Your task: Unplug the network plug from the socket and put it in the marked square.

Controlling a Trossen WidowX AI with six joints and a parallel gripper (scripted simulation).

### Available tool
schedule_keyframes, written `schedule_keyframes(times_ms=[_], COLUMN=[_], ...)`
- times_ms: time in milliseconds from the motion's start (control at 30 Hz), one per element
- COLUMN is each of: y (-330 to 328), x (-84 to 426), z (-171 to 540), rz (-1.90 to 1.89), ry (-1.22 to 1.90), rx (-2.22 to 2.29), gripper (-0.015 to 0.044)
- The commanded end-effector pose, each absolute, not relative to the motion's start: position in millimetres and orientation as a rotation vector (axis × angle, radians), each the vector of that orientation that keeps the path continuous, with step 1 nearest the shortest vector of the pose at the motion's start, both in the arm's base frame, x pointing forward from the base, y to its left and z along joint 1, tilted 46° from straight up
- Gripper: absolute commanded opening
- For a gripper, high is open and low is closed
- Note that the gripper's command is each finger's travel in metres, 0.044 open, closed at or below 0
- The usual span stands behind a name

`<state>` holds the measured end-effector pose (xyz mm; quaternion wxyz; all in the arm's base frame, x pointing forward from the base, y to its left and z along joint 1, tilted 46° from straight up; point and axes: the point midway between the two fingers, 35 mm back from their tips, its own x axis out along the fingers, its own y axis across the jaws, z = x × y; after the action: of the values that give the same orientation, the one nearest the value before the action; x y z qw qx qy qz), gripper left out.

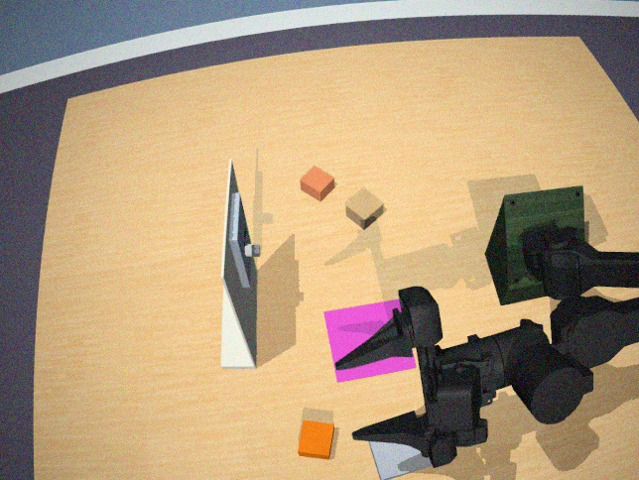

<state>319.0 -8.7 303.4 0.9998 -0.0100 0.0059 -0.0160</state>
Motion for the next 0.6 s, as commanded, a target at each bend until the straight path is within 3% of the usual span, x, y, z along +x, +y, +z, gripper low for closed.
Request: schedule_keyframes(times_ms=[0, 267, 567], y=[-9.2, -29.7, -54.5], x=[319.4, 330.5, 327.8], z=[302.2, 251.7, 190.9], rz=[-0.034, -0.102, -0.173], ry=[0.013, 0.074, 0.163], rx=[-0.024, -0.178, -0.367], gripper=[0.0374, 0.0164, 0.0156])
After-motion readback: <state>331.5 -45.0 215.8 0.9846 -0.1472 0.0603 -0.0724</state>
